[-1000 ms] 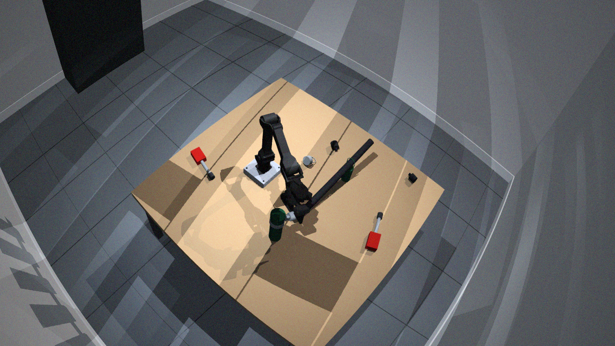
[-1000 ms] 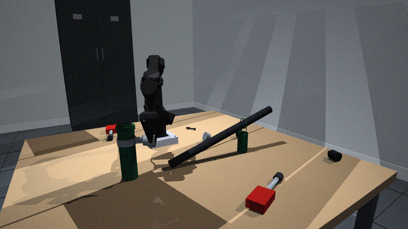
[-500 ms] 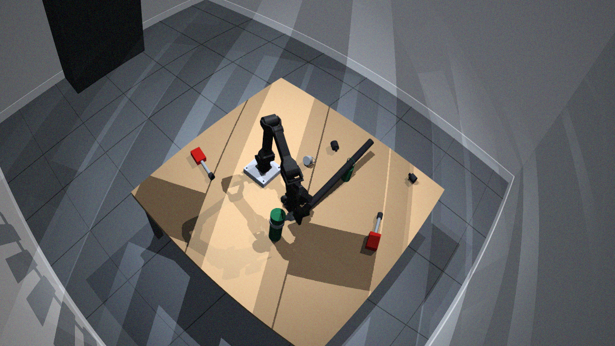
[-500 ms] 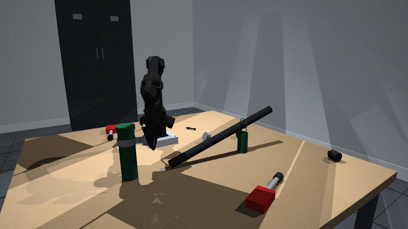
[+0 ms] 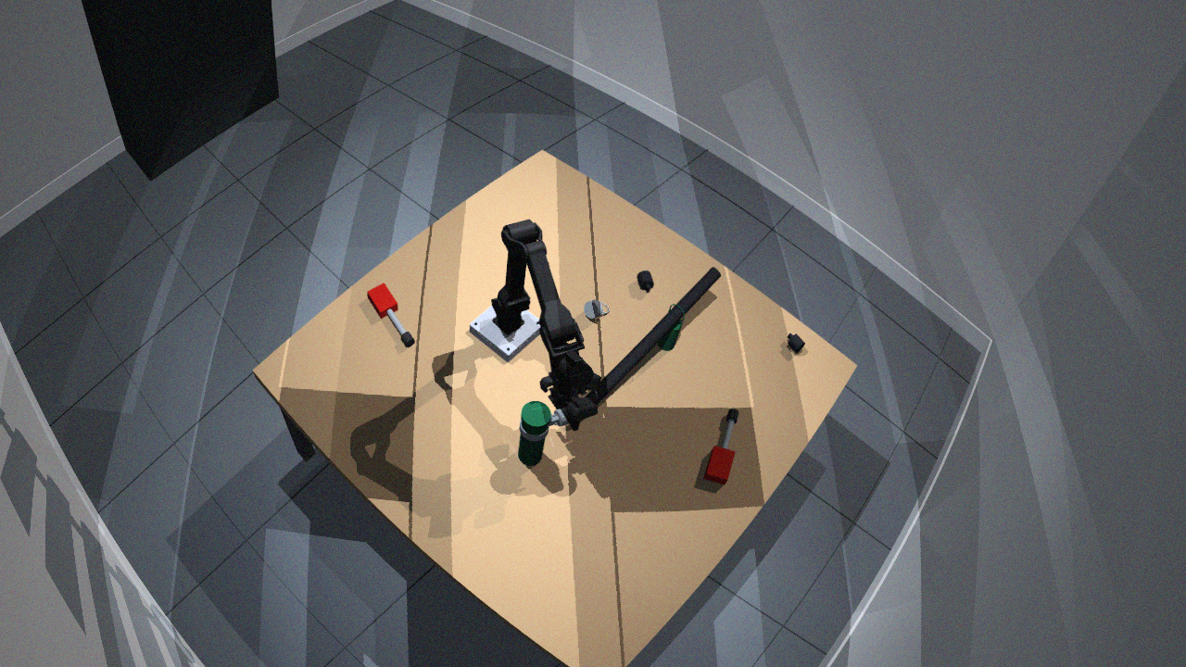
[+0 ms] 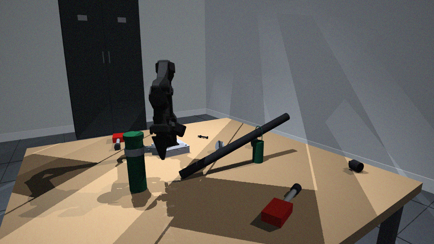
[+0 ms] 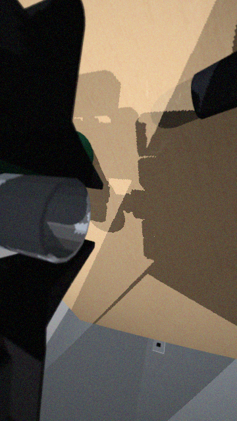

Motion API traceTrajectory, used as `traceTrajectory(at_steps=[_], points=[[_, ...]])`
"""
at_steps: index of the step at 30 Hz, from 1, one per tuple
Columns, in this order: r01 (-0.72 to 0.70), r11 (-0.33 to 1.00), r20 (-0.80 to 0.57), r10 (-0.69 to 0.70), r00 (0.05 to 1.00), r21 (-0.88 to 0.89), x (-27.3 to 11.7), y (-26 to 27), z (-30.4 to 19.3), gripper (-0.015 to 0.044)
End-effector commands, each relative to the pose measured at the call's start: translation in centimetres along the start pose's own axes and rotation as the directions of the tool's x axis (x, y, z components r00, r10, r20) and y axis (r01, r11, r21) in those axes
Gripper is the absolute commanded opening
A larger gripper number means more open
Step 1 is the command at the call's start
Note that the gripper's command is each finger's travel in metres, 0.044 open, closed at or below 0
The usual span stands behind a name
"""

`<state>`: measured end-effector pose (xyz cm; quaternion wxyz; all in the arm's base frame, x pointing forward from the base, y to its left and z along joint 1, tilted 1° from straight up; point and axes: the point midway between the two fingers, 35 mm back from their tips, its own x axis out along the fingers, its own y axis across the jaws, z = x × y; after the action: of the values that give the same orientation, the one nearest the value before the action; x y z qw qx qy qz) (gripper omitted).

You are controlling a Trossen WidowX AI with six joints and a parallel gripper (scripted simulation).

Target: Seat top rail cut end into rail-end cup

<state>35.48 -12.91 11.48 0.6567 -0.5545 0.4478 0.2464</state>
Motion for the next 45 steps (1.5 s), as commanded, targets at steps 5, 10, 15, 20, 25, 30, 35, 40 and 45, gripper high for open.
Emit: traceTrajectory(at_steps=[5, 10, 15, 20, 25, 30, 35, 40, 45], points=[[0.004, 0.998, 0.036, -0.002, 0.999, -0.066, -0.4, 0.5, -0.1, 0.0000], [0.005, 0.996, 0.048, 0.000, 0.999, -0.087, -0.5, 0.7, -0.2, 0.0000], [0.006, 0.993, 0.064, 0.001, 0.998, -0.115, -0.7, 1.0, -0.2, 0.0000], [0.008, 0.988, 0.084, 0.004, 0.996, -0.151, -0.9, 1.3, -0.3, 0.0000], [0.010, 0.986, 0.094, 0.006, 0.996, -0.169, -1.0, 1.5, -0.3, 0.0000], [0.014, 0.978, 0.116, 0.011, 0.993, -0.207, -1.2, 1.9, -0.4, 0.0000], [0.016, 0.973, 0.129, 0.014, 0.992, -0.230, -1.3, 2.1, -0.5, 0.0000], [0.020, 0.967, 0.143, 0.018, 0.990, -0.255, -1.4, 2.3, -0.5, 0.0000], [0.026, 0.955, 0.165, 0.024, 0.986, -0.294, -1.6, 2.7, -0.7, 0.0000]])
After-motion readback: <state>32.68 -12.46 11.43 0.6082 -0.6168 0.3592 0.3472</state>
